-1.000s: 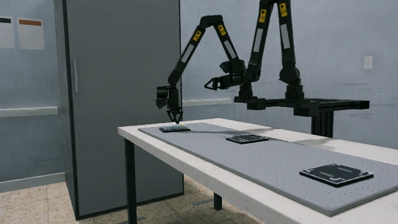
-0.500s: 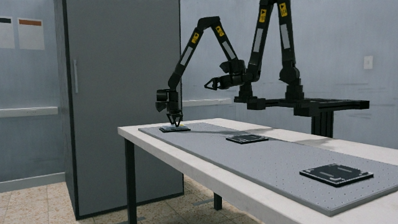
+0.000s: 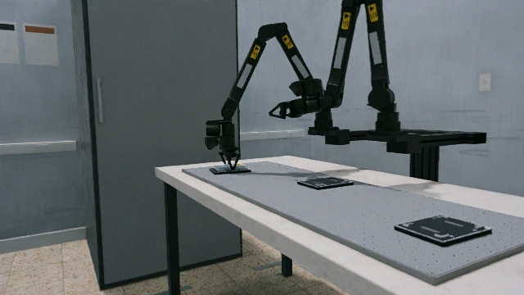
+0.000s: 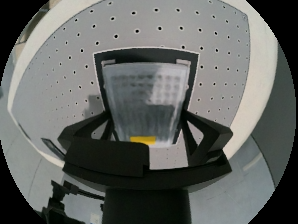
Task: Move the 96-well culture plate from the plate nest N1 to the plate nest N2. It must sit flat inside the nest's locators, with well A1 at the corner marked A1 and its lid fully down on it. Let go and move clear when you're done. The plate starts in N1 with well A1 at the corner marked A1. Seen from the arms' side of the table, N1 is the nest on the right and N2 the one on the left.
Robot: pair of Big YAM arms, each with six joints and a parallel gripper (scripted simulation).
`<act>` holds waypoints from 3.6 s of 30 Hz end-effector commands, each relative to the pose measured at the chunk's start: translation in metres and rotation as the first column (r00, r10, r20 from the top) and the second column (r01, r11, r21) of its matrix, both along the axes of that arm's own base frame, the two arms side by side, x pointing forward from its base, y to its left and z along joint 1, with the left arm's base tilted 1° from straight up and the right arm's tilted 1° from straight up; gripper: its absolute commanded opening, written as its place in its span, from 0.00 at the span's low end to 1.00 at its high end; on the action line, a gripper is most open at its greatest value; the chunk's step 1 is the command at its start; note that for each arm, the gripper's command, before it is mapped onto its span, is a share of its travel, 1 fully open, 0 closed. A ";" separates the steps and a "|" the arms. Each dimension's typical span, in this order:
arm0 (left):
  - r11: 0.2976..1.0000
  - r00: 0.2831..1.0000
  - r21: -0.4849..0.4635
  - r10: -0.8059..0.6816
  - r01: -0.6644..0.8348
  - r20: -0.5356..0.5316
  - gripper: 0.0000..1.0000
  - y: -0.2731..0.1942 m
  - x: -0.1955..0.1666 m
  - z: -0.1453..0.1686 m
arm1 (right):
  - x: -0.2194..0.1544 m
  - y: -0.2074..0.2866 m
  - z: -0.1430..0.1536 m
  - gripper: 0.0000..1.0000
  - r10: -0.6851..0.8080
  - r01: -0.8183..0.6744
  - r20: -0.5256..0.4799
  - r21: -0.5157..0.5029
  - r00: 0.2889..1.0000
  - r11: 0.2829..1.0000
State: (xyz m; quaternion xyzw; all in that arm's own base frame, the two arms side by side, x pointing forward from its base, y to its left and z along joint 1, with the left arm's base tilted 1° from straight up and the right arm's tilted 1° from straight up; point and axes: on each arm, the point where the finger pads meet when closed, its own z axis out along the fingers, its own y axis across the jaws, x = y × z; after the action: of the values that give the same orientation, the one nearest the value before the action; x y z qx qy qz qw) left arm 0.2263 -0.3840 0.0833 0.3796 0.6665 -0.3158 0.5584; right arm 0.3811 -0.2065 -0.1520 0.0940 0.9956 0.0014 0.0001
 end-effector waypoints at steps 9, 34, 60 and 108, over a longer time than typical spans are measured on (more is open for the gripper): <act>1.000 1.000 -0.008 0.001 -0.001 0.020 1.00 -0.003 0.004 0.005 | 0.015 -0.008 0.000 0.96 -0.003 0.003 0.030 -0.015 1.000 1.000; 1.000 1.000 -0.008 0.001 -0.001 0.020 1.00 -0.003 0.004 0.005 | 0.017 0.153 0.046 0.84 -0.085 0.085 0.011 -0.007 0.996 0.996; 1.000 1.000 -0.008 0.001 -0.001 0.020 1.00 -0.003 0.004 0.005 | 0.055 0.469 0.027 0.84 0.106 -0.106 0.031 0.000 0.994 0.994; 1.000 1.000 -0.008 0.001 -0.001 0.020 1.00 -0.003 0.004 0.005 | 0.036 0.476 0.016 1.00 0.123 -0.123 0.005 -0.011 0.992 0.992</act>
State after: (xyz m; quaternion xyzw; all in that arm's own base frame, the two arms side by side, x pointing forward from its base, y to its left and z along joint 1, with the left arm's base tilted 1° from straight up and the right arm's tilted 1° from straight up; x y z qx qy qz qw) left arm 0.2264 -0.3840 0.0833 0.3795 0.6666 -0.3157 0.5585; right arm 0.4062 0.2631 -0.1586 0.0233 0.9996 -0.0116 -0.0133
